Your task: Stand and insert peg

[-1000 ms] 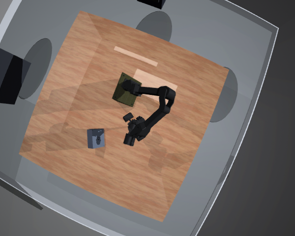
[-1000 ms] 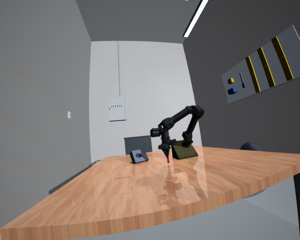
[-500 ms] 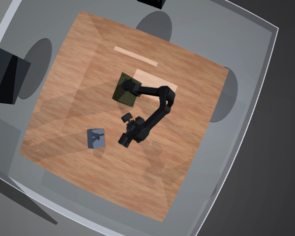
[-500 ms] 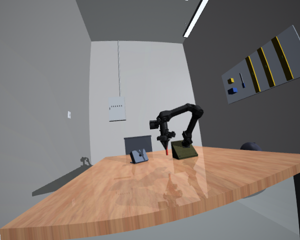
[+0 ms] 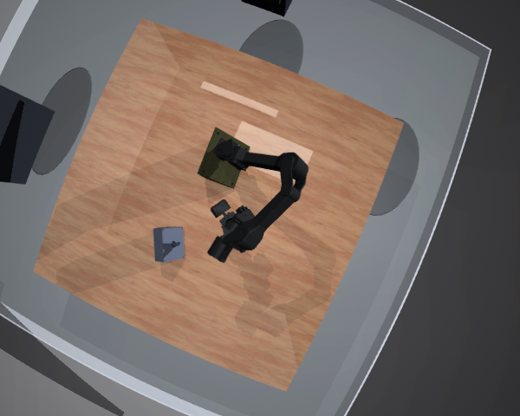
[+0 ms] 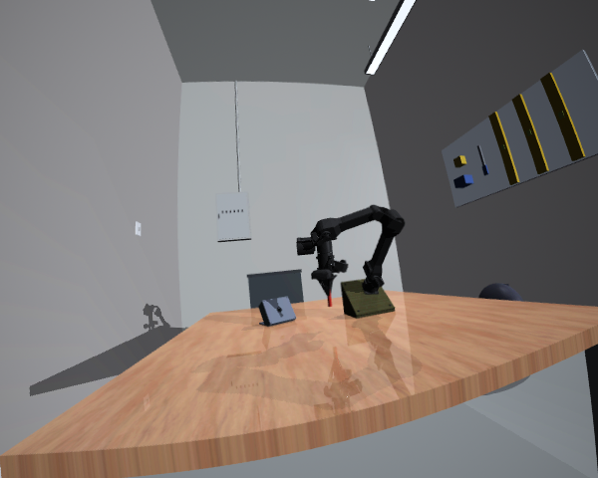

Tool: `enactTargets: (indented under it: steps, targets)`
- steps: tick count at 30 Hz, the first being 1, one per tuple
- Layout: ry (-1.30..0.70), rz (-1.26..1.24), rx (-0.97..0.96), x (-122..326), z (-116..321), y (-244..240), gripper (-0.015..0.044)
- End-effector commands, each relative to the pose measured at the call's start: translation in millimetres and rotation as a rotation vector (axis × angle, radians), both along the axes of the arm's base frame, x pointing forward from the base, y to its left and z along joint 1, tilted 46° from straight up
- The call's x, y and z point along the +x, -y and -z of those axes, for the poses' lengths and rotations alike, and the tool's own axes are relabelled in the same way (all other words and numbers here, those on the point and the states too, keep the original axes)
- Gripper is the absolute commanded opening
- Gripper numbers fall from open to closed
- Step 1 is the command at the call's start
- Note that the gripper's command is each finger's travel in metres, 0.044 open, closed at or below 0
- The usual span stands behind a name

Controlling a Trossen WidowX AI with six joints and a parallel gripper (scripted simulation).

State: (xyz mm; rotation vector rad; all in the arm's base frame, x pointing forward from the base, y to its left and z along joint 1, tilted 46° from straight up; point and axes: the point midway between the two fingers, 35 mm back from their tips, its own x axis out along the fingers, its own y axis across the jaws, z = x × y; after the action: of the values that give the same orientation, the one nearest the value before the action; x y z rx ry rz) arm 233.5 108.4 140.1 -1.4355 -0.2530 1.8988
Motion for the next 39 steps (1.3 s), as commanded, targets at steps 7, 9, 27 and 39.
enactTargets:
  steps: [7, 9, 27, 39]
  targets:
    - [0.032, -0.019, -0.104, 9.4, 15.0, 4.2, 0.0000]
    - [0.041, -0.022, -0.124, 11.3, 17.4, 5.0, 0.0000]
    - [0.126, -0.037, -0.296, 31.3, 36.2, 12.3, 0.0000]
    - [0.190, -0.035, -0.406, 46.5, 45.5, 16.7, 0.0000]
